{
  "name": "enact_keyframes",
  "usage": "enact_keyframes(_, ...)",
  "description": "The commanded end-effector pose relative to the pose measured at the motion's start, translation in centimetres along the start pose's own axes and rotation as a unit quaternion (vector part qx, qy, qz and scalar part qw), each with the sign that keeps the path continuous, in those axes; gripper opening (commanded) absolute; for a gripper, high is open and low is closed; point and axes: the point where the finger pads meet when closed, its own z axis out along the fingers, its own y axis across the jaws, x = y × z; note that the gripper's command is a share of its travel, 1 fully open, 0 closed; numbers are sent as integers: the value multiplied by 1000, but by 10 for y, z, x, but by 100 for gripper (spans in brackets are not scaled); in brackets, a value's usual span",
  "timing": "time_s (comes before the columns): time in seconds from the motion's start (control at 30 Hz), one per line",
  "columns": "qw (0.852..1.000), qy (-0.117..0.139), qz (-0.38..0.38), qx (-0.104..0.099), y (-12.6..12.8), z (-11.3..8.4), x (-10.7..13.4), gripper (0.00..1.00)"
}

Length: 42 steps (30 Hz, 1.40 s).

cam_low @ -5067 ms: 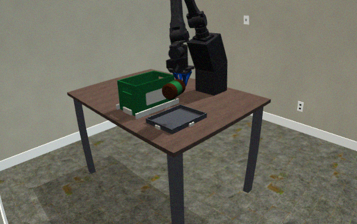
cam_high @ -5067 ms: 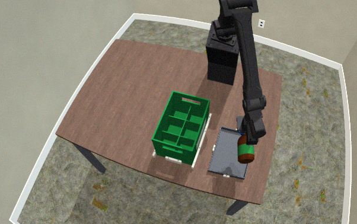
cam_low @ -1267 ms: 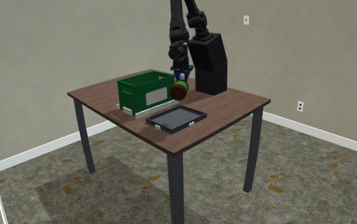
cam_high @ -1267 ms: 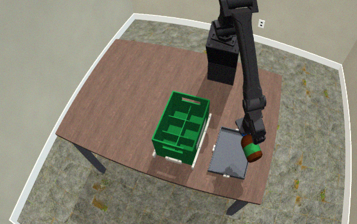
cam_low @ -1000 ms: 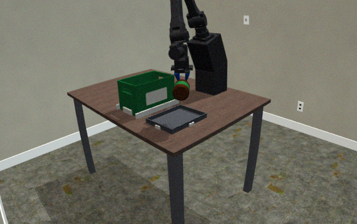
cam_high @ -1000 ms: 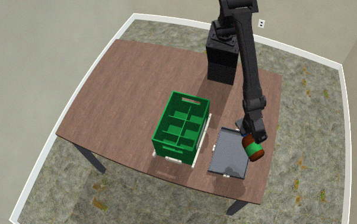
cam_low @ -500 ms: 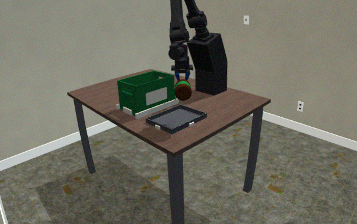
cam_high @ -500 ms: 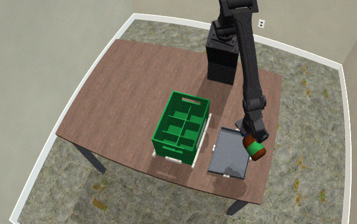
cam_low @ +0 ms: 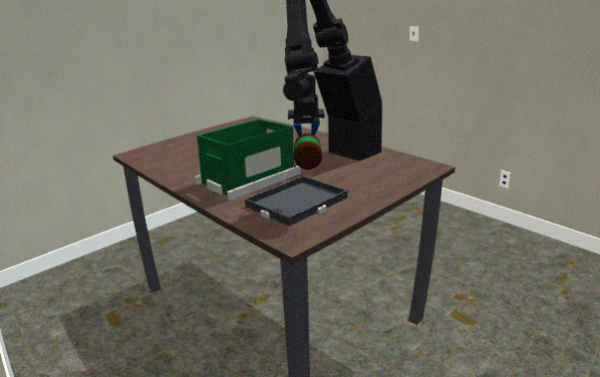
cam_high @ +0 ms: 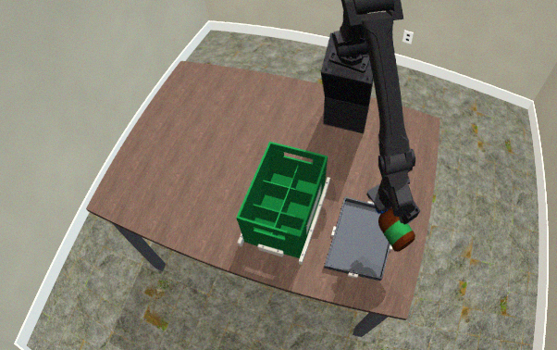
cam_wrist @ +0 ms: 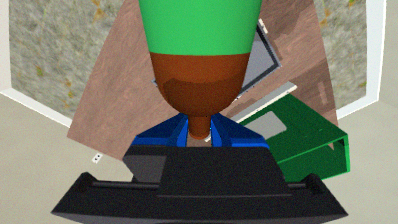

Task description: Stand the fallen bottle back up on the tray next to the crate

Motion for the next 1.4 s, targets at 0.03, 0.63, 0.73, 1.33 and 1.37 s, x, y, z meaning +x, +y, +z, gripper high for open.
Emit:
enact_keyframes(0.03,1000,-14,-8,3,-1,-15,-10,0)
enact_keyframes(0.63,1000,-14,-17,3,-1,-15,-10,0)
enact_keyframes(0.73,999,-14,-31,4,-1,-15,-10,0)
enact_keyframes(1.33,991,-14,-135,5,-1,-15,-10,0)
enact_keyframes(1.37,990,-14,-137,5,-1,-15,-10,0)
